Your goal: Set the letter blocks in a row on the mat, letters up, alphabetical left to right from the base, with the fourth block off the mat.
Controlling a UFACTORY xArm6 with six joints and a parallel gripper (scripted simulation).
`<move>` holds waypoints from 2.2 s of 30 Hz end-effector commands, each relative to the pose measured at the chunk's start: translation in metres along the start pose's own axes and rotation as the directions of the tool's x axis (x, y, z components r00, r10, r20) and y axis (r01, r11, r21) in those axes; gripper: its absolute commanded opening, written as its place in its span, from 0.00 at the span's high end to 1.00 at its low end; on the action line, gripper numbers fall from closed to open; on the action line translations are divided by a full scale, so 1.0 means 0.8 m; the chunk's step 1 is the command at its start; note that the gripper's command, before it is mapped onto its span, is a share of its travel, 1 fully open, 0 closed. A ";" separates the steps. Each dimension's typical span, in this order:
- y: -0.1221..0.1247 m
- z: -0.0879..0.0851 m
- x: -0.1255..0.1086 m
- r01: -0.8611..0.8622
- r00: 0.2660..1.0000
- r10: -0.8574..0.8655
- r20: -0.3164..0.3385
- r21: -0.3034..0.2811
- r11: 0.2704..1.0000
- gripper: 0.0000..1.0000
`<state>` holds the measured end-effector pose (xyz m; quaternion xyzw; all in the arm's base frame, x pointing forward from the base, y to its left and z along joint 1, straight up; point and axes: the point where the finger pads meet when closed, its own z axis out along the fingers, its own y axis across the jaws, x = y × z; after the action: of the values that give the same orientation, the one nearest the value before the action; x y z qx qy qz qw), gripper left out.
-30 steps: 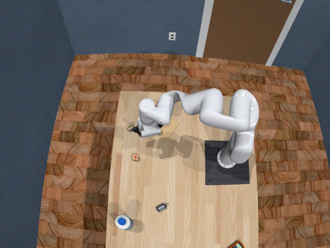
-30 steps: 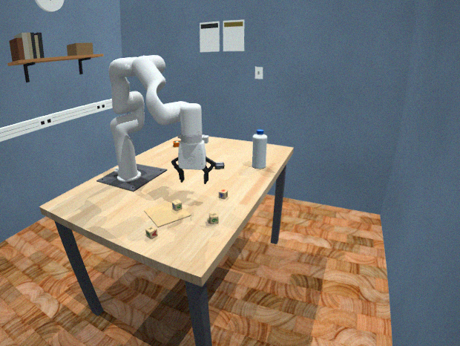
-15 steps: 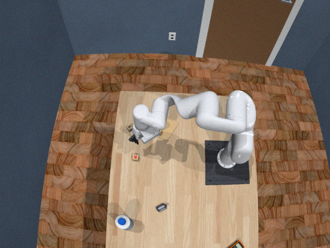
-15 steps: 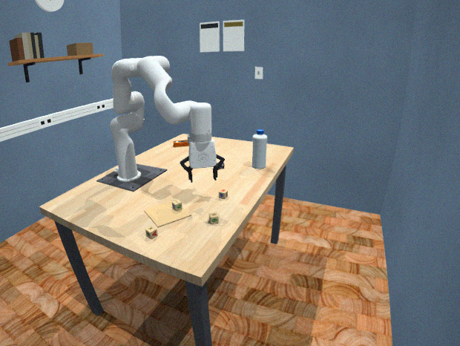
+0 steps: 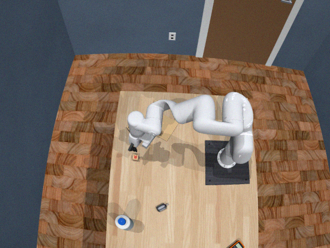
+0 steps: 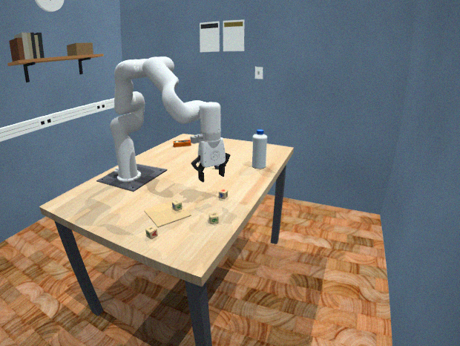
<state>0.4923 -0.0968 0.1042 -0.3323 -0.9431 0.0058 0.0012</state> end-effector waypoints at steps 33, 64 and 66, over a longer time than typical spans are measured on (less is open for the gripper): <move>0.071 0.002 0.005 0.498 0.867 -0.498 0.004 -0.006 0.867 0.31; 0.071 0.014 0.005 0.498 0.867 -0.498 0.004 -0.006 0.867 0.31; 0.071 0.017 0.005 0.498 0.867 -0.498 0.004 -0.006 0.867 0.31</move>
<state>0.5230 -0.0498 0.0917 -0.0780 -0.9969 0.0023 0.0038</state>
